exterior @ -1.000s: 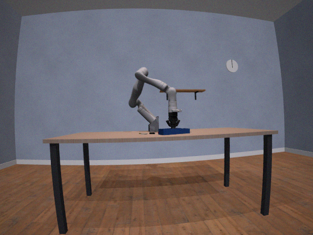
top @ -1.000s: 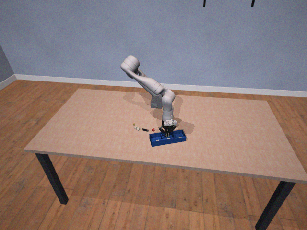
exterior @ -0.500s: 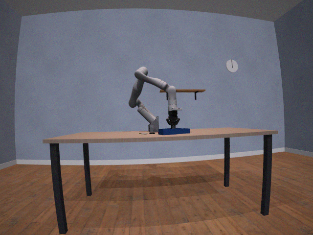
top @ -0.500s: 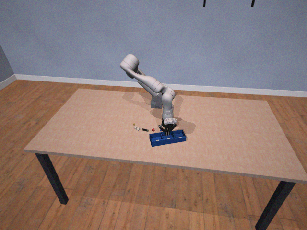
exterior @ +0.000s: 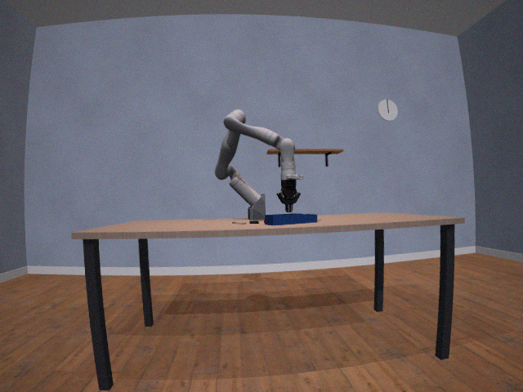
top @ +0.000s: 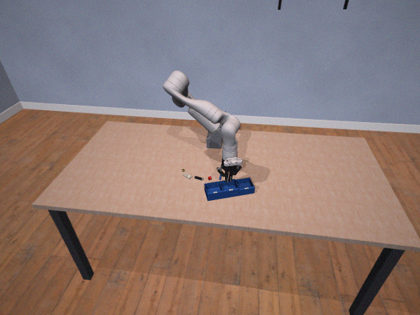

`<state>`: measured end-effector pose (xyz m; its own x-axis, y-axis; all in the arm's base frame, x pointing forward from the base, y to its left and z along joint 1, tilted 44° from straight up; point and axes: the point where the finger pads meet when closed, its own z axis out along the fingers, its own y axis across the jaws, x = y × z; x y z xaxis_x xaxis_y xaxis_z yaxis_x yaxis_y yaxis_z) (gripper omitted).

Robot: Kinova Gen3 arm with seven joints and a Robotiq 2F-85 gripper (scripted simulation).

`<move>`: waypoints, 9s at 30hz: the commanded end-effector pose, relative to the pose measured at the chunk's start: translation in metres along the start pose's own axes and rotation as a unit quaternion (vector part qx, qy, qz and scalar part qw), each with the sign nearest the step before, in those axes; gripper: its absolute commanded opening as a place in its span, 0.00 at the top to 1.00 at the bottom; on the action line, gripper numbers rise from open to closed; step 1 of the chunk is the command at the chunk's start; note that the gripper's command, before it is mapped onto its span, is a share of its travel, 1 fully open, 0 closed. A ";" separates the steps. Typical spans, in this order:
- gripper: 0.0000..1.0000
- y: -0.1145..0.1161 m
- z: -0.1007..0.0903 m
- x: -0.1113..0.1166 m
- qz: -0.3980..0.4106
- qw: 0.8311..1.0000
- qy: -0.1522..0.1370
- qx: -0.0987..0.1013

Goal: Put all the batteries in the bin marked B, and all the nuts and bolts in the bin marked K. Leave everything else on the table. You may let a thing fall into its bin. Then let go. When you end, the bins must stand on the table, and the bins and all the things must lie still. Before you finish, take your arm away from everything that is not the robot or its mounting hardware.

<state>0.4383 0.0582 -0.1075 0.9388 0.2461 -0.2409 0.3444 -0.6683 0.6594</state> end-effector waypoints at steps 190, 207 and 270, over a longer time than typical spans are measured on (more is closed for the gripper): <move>0.69 0.030 -0.096 -0.079 0.005 1.000 0.007 0.002; 0.69 0.125 -0.053 -0.148 0.005 1.000 0.007 0.001; 0.69 0.212 -0.014 -0.211 0.005 1.000 0.007 0.001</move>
<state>0.3129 -0.1258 0.0927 0.9425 0.2472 -0.2249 0.3340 -0.6730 0.6600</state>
